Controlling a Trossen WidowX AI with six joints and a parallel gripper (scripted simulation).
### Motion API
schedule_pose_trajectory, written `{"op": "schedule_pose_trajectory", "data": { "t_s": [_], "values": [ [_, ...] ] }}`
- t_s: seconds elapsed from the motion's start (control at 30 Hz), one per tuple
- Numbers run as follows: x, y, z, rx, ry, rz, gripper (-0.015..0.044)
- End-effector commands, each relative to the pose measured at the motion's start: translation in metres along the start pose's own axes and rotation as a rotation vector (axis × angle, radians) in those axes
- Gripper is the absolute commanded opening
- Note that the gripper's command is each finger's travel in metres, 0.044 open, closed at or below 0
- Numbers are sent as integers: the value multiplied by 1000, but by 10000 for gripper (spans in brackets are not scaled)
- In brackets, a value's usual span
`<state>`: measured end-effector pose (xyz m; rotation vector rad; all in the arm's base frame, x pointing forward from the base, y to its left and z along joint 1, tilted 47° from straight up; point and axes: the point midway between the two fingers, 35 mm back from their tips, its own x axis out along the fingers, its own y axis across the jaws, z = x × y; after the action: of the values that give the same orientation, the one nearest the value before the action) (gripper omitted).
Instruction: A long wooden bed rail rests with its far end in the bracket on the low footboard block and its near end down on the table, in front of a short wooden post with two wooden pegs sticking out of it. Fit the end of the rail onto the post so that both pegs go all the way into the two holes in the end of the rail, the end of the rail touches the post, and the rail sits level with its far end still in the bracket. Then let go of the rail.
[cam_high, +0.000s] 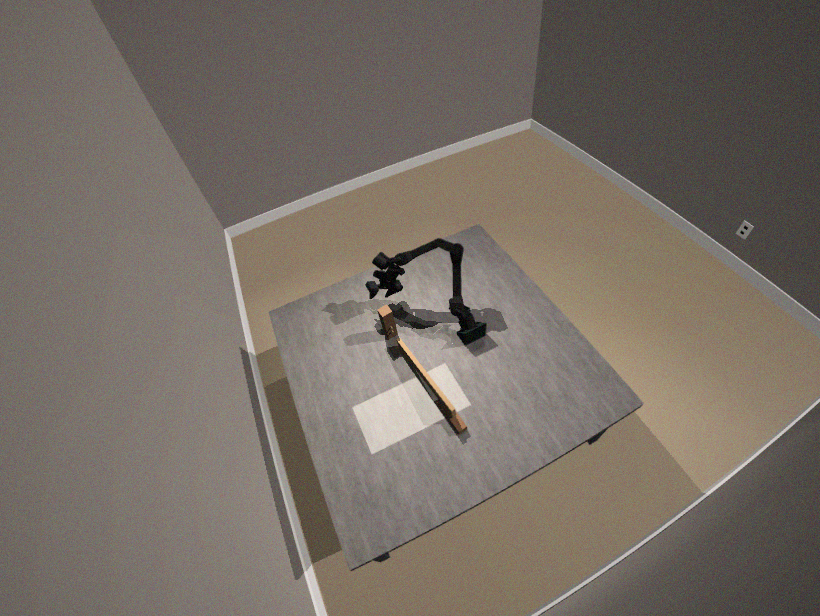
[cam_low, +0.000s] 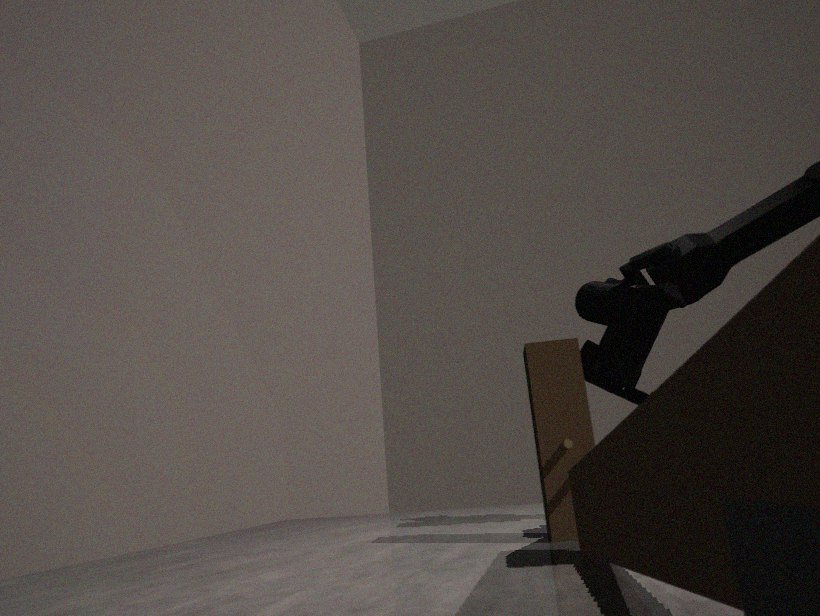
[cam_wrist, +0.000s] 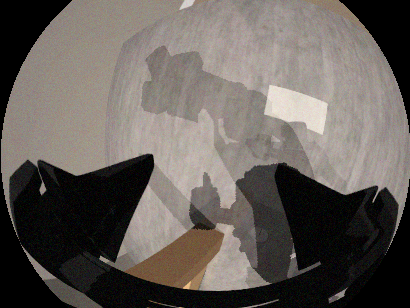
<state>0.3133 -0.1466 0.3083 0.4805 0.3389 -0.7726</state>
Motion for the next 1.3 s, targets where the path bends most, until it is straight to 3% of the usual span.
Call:
{"op": "schedule_pose_trajectory", "data": {
  "t_s": [0.0,0.4,0.57,0.77,0.97,1.17,1.27],
  "values": [
    [-7,40,-24,-169,48,92,440],
    [-43,144,-124,-980,111,388,440],
    [-52,161,-160,-1263,120,447,440],
    [-45,154,-212,-1635,225,433,440],
    [-39,109,-292,-2293,510,371,440],
    [-44,64,-336,-2950,830,310,440],
    [-44,61,-340,-3020,869,303,440]
  ]
}}
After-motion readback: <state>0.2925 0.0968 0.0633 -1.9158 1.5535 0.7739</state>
